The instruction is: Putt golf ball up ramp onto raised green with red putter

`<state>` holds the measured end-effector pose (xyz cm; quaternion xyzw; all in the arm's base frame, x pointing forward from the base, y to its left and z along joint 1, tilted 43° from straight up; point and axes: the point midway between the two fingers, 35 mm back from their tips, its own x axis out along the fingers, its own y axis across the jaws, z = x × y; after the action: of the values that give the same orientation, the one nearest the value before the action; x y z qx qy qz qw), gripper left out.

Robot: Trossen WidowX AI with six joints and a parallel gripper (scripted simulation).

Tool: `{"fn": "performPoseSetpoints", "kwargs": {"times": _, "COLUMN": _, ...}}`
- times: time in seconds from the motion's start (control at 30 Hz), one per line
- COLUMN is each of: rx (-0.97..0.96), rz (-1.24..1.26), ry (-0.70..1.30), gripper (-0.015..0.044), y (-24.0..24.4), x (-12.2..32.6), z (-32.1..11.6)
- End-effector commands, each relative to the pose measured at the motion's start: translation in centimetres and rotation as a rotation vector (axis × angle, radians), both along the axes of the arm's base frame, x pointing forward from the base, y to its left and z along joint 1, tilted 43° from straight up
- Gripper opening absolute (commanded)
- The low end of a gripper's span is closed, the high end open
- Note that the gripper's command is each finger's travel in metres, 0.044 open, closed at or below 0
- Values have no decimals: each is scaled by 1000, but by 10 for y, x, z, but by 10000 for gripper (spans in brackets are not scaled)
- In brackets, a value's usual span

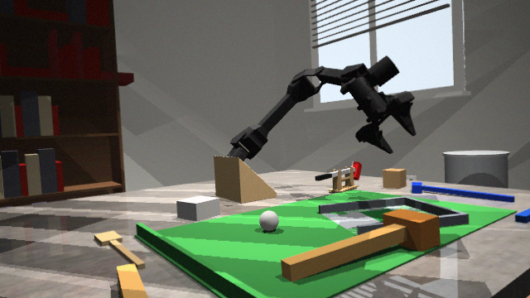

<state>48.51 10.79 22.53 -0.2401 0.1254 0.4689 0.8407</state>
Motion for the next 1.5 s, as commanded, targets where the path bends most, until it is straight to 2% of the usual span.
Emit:
{"fn": "performPoseSetpoints", "kwargs": {"times": 0.0, "rx": -98, "rz": 201, "ry": 50, "gripper": 440, "y": 11, "x": -69, "z": -32}}
{"fn": "performPoseSetpoints", "kwargs": {"times": 0.4, "rx": -97, "rz": 676, "ry": 85, "gripper": 440, "y": 28, "x": -252, "z": -64}}
{"fn": "performPoseSetpoints", "kwargs": {"times": 1.47, "rx": -91, "rz": 686, "ry": 84, "gripper": 440, "y": 62, "x": -258, "z": -103}}
